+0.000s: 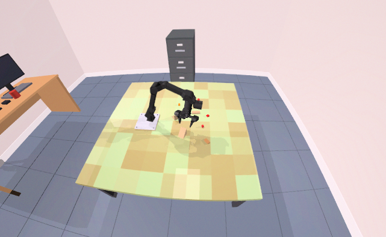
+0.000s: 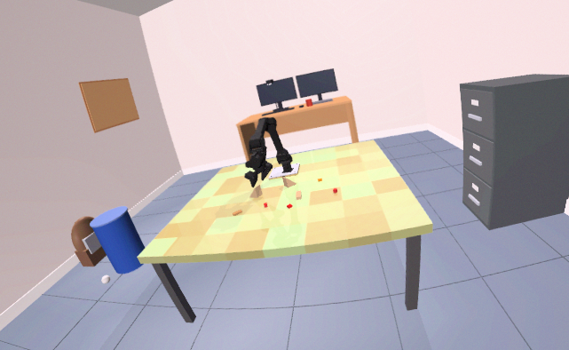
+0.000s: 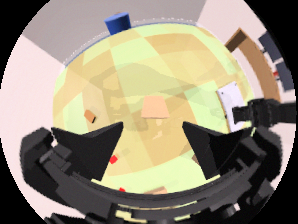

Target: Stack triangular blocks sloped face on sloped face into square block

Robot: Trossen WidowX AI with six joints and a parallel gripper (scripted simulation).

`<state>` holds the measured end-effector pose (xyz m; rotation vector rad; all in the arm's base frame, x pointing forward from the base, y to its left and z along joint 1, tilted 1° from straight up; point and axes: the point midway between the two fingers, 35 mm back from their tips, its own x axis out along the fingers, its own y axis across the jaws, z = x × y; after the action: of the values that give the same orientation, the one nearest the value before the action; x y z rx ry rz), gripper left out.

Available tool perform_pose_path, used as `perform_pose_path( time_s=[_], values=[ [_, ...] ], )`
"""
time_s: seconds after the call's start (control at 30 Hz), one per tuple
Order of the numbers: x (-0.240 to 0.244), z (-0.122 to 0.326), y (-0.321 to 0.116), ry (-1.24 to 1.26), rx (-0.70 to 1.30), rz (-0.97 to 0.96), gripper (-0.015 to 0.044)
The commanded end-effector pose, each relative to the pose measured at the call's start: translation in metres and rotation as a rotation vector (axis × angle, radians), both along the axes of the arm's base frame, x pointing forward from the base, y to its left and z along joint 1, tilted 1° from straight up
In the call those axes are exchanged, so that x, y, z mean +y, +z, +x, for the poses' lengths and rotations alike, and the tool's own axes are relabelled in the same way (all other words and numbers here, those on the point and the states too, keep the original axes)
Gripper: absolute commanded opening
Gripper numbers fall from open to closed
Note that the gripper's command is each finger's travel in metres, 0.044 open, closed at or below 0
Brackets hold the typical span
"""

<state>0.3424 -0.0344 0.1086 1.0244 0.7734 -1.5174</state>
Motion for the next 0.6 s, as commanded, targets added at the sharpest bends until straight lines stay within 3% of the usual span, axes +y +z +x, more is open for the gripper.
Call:
perform_pose_path(
  time_s=[0.0, 0.57],
  values=[
    [-0.004, 0.0, -0.008, 0.0, 0.006, -0.005, 0.044],
    [-0.017, -0.001, -0.033, -0.007, 0.005, -0.007, 0.044]
  ],
)
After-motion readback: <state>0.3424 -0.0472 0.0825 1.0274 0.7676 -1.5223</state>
